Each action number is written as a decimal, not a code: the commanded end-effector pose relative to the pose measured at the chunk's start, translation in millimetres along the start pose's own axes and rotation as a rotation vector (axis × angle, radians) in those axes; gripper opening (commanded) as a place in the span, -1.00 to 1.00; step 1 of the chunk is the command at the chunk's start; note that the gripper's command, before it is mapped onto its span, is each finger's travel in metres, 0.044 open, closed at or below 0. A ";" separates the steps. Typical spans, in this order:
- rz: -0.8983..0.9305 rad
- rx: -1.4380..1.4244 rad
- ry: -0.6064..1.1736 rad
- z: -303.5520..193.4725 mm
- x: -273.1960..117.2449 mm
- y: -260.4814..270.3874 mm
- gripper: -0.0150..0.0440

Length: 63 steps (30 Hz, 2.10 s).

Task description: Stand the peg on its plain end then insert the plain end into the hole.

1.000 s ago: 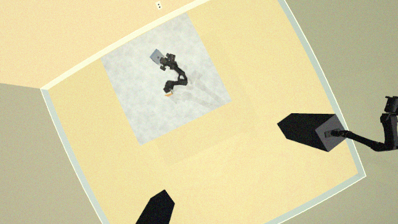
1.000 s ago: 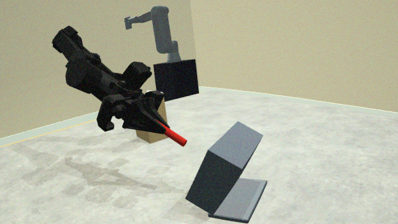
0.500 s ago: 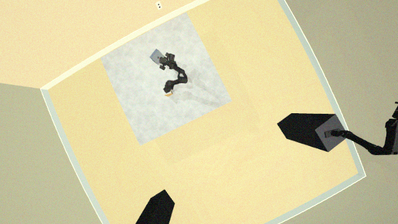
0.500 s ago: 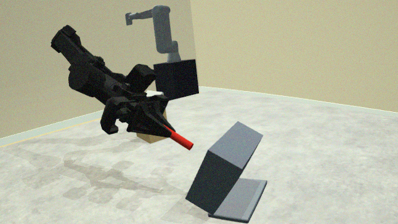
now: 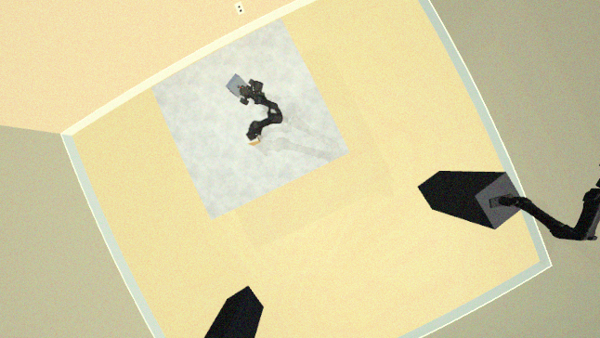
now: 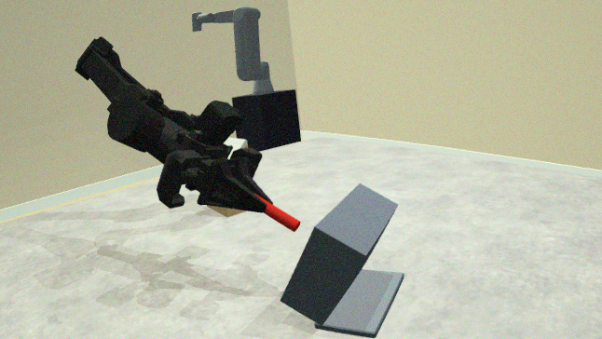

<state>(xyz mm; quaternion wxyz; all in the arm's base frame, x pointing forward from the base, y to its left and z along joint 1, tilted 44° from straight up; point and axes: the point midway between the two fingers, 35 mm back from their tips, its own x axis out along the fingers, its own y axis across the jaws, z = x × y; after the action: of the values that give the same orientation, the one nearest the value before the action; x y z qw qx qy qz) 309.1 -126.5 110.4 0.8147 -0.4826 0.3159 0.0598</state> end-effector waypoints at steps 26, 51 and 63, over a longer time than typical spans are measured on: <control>0.001 -0.006 -0.009 -0.4 21.3 2.0 -0.49; 0.001 -0.006 -0.009 -0.6 31.3 1.2 -0.49; 0.001 -0.005 -0.009 -0.7 39.5 0.7 -0.49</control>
<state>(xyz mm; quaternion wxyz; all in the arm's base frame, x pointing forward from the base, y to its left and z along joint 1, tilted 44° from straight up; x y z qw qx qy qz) 337.7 -133.8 87.9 0.8140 -0.4857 0.3119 0.0648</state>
